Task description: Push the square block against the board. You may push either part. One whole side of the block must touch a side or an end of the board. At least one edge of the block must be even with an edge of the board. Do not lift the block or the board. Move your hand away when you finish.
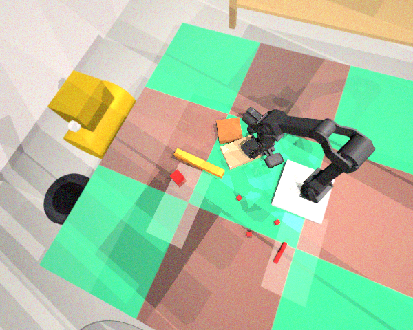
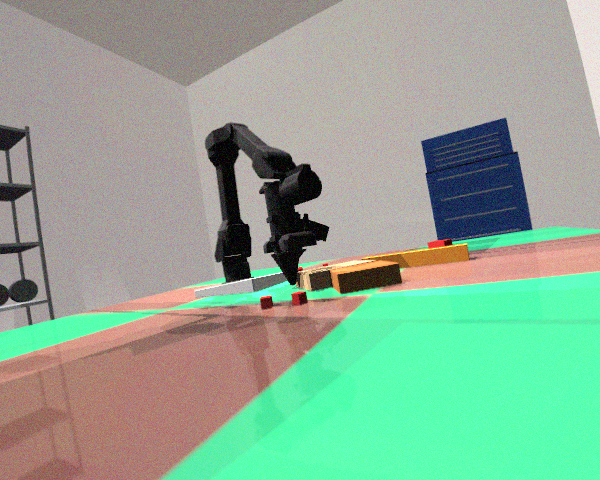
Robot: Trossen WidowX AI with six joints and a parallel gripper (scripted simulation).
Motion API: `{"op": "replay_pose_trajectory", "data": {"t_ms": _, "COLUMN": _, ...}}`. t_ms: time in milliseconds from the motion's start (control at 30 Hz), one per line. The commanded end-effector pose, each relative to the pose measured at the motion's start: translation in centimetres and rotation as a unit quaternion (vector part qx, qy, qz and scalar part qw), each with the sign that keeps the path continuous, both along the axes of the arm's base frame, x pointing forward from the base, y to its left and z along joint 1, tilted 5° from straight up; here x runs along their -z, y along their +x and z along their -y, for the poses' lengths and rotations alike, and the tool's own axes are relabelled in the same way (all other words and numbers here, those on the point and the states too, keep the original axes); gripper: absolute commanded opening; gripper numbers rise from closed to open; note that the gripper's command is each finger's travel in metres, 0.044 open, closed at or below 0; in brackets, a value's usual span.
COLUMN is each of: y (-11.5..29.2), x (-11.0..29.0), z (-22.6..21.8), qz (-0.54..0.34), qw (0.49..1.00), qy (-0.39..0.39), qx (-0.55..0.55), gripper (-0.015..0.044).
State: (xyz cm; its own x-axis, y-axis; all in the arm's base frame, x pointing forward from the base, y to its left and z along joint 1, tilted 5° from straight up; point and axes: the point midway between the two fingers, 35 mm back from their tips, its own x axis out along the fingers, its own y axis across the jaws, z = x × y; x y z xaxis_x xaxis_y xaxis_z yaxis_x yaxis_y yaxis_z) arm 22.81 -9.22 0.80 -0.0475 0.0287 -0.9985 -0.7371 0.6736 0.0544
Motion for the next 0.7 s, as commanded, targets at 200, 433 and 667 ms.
{"op": "replay_pose_trajectory", "data": {"t_ms": 200, "y": 1.4, "x": 0.1, "z": -1.3, "qz": 0.003, "qw": 1.000, "qy": 0.005, "qx": -0.002, "gripper": 0.0000}}
{"op": "replay_pose_trajectory", "data": {"t_ms": 433, "y": 2.2, "x": 0.0, "z": -2.1, "qz": 0.004, "qw": 1.000, "qy": 0.005, "qx": -0.002, "gripper": 0.0000}}
{"op": "replay_pose_trajectory", "data": {"t_ms": 667, "y": 3.0, "x": 0.0, "z": -2.9, "qz": 0.004, "qw": 1.000, "qy": 0.006, "qx": -0.002, "gripper": 0.0000}}
